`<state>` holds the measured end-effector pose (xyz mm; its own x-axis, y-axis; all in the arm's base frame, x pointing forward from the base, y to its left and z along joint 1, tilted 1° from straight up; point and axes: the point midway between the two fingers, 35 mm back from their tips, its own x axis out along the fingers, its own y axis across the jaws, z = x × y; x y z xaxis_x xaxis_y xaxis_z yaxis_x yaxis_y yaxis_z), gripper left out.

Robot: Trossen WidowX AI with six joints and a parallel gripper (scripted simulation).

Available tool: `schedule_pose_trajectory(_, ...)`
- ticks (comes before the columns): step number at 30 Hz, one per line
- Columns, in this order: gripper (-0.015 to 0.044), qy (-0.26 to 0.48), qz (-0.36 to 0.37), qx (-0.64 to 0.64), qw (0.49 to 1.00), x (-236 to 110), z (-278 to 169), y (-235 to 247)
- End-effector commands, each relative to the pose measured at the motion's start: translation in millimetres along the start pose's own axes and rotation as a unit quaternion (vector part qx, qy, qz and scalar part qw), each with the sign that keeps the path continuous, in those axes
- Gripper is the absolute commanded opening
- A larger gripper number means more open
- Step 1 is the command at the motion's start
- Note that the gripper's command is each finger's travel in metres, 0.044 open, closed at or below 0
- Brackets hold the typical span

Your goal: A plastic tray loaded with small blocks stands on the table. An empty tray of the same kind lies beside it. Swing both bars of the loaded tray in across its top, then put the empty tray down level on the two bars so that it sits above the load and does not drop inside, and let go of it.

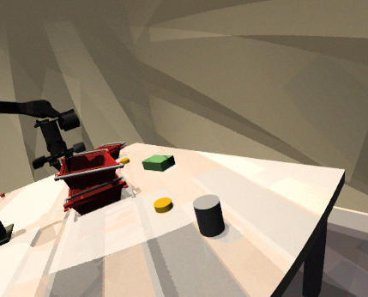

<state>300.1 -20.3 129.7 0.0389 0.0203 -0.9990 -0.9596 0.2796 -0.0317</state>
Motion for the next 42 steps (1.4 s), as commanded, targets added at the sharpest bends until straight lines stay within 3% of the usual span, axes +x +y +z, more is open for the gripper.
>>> schedule_pose_trajectory(1, 0.0, 0.002, 0.01, 0.007, 1.0, 3.8, -3.6, 2.9)
schedule_pose_trajectory(42, 0.0, 0.002, 0.01, 0.007, 1.0, 12.9, -6.0, 5.5)
